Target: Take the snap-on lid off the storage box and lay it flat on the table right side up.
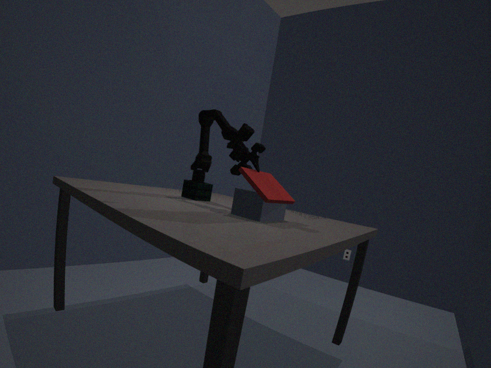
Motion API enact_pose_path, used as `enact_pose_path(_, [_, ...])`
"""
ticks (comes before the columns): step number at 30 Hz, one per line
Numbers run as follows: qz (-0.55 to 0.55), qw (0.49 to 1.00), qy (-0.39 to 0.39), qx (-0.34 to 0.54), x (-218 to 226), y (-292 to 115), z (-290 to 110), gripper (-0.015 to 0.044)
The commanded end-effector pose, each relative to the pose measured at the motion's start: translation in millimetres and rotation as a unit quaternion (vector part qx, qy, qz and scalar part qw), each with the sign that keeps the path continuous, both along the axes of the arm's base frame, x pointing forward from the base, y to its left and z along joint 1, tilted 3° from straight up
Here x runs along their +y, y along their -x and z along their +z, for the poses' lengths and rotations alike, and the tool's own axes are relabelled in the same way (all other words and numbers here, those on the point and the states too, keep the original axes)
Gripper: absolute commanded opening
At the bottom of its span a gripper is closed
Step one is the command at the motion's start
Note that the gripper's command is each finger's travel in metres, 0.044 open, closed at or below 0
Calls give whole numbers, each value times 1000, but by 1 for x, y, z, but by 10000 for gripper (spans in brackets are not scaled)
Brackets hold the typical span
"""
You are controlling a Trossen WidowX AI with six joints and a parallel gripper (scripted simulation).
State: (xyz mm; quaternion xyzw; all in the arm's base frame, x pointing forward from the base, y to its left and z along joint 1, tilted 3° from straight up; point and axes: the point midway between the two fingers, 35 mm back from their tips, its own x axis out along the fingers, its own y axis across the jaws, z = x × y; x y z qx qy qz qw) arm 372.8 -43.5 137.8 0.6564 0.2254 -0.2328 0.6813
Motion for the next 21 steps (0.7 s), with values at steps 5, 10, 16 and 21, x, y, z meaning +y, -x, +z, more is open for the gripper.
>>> enact_pose_path(5, [-3,1000,1,-10,0,-11,18,0])
enact_pose_path(10, [-3,1000,1,-10,0,-16,25,0])
enact_pose_path(16, [-3,1000,1,-10,0,-19,33,0])
enact_pose_path(21, [-3,1000,1,-10,0,-18,39,0])
